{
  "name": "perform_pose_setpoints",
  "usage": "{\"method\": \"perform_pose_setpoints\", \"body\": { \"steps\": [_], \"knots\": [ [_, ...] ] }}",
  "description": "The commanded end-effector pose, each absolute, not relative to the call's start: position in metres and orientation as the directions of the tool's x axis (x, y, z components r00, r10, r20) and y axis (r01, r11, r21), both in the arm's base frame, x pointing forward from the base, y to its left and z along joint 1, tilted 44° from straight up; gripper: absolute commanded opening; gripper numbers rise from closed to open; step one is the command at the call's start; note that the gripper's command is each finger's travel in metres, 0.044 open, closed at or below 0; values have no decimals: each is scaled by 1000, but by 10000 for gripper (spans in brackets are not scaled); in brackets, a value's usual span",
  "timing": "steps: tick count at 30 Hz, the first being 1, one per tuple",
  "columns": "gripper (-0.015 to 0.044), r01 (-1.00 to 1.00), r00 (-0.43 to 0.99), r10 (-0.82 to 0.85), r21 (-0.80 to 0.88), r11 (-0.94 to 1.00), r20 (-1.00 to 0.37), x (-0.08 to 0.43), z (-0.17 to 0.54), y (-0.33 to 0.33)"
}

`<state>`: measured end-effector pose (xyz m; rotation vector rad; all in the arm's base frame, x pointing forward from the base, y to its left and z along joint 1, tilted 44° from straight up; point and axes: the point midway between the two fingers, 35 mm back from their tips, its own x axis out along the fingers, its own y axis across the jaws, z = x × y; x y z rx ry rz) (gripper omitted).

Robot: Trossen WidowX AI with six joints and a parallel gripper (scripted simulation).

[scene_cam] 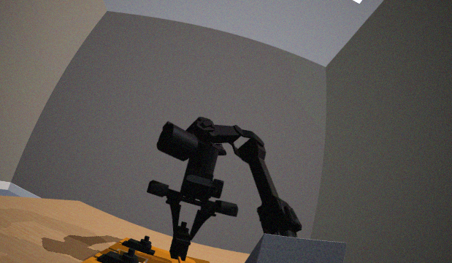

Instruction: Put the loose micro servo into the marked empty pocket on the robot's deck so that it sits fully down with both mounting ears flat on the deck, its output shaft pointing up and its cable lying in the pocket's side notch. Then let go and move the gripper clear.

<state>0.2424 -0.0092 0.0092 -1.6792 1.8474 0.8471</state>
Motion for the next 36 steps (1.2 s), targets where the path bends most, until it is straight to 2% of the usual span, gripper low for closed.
{"method": "perform_pose_setpoints", "body": {
  "steps": [1,17,36],
  "knots": [
    [0,-989,-112,-684,18,144,-721,243,10,-9],
    [0,-796,-112,-684,-347,497,-721,243,10,-9],
    [0,-270,-112,-684,-640,719,-721,243,10,-9]
  ]
}}
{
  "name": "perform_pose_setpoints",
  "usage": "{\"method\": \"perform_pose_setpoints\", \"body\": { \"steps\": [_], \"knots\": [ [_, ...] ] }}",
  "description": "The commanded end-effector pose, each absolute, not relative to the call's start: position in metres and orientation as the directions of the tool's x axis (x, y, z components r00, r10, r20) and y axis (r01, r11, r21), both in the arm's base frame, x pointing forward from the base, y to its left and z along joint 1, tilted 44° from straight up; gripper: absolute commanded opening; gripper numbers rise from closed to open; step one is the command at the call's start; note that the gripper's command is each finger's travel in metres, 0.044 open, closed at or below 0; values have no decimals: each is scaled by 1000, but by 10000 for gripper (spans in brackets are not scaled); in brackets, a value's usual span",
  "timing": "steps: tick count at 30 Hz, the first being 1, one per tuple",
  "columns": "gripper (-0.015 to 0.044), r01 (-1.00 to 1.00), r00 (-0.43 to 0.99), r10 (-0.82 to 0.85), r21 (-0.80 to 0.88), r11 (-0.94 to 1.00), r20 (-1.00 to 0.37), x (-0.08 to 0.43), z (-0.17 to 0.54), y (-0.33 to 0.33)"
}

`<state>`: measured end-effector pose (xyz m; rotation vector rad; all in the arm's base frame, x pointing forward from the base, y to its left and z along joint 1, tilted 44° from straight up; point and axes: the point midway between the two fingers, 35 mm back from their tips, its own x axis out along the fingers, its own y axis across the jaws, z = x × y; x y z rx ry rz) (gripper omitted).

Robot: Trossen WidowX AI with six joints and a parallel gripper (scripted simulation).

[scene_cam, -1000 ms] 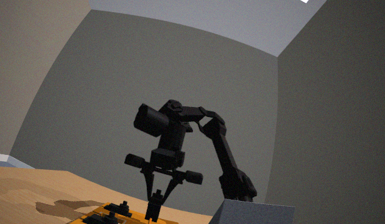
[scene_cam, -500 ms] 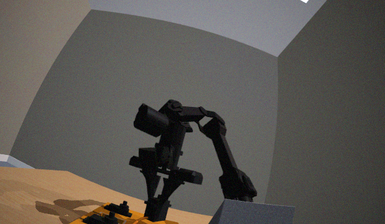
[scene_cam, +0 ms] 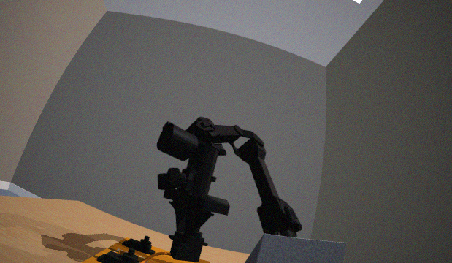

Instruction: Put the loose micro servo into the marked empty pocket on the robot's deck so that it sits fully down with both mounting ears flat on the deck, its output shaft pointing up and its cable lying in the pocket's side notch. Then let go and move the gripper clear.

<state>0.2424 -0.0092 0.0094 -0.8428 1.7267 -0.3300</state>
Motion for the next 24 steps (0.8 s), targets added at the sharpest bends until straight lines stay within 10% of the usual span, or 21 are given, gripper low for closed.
{"method": "perform_pose_setpoints", "body": {
  "steps": [1,24],
  "knots": [
    [0,-237,-112,-684,-649,723,-721,243,10,-9],
    [0,86,-111,-684,-692,716,-721,264,10,-12]
  ]
}}
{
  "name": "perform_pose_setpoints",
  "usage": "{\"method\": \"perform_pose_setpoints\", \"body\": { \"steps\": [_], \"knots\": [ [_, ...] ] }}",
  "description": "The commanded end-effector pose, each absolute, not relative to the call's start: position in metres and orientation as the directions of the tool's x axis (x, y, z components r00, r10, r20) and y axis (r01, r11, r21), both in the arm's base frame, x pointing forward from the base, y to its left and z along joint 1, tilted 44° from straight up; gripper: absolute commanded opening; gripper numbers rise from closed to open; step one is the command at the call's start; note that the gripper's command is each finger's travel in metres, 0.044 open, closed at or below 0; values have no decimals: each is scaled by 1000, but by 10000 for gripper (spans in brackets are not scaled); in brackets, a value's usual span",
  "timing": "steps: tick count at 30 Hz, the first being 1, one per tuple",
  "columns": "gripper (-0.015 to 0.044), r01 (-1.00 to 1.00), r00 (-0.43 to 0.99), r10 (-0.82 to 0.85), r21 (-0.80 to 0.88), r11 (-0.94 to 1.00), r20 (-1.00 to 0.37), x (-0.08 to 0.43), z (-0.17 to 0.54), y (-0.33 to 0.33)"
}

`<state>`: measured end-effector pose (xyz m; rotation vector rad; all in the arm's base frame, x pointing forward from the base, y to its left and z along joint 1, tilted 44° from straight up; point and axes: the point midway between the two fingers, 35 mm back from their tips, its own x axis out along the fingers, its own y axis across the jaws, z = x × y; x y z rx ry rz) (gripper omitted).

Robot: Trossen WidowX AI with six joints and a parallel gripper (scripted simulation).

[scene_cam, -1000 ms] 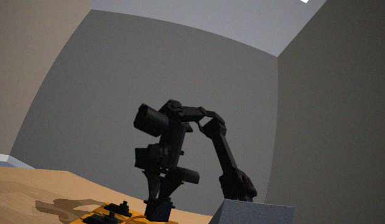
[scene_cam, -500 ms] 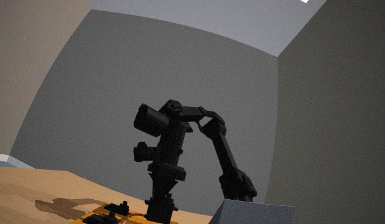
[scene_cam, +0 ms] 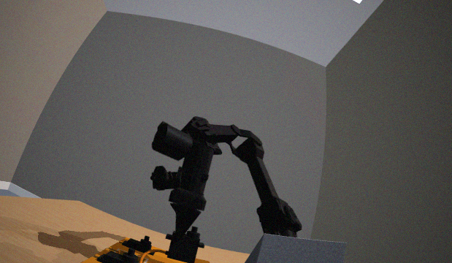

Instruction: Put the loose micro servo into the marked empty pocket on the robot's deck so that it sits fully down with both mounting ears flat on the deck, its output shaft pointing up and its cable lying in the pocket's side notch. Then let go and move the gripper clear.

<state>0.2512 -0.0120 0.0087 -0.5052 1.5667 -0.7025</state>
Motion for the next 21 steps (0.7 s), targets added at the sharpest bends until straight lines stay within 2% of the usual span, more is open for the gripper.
{"method": "perform_pose_setpoints", "body": {
  "steps": [1,21],
  "knots": [
    [0,86,-111,-684,-692,716,-721,268,10,-13],
    [0,90,-107,-684,-693,716,-721,343,10,-24]
  ]
}}
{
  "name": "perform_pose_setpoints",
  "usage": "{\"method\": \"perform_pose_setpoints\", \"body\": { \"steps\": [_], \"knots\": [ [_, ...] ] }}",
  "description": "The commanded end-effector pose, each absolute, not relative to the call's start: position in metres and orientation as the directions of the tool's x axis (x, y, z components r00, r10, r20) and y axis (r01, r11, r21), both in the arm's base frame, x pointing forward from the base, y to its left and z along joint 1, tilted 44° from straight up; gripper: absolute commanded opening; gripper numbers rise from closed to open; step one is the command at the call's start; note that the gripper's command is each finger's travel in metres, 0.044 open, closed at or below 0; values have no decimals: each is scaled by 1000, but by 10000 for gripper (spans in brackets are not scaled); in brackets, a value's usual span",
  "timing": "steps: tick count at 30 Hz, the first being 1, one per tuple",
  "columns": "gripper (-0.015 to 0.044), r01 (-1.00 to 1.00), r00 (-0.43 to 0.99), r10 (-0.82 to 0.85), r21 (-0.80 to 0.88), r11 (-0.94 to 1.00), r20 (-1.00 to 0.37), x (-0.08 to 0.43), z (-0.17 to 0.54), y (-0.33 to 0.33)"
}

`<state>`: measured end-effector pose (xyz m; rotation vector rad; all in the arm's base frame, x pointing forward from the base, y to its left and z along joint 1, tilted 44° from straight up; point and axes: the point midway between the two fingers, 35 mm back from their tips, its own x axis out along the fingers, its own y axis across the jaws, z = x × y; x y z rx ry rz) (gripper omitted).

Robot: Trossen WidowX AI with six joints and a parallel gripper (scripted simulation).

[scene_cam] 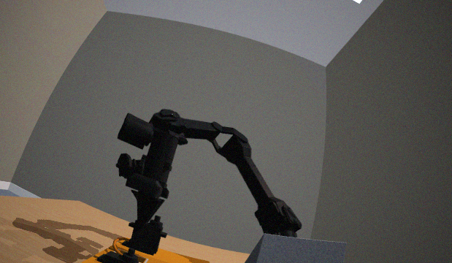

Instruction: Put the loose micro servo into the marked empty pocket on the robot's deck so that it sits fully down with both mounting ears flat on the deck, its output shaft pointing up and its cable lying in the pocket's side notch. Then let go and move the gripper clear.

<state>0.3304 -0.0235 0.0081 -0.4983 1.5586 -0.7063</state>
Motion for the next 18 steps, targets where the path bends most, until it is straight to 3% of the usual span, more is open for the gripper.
{"method": "perform_pose_setpoints", "body": {
  "steps": [1,18],
  "knots": [
    [0,90,-107,-684,-693,716,-721,346,10,-24],
    [0,90,-107,-685,-693,715,-721,351,-2,-37]
  ]
}}
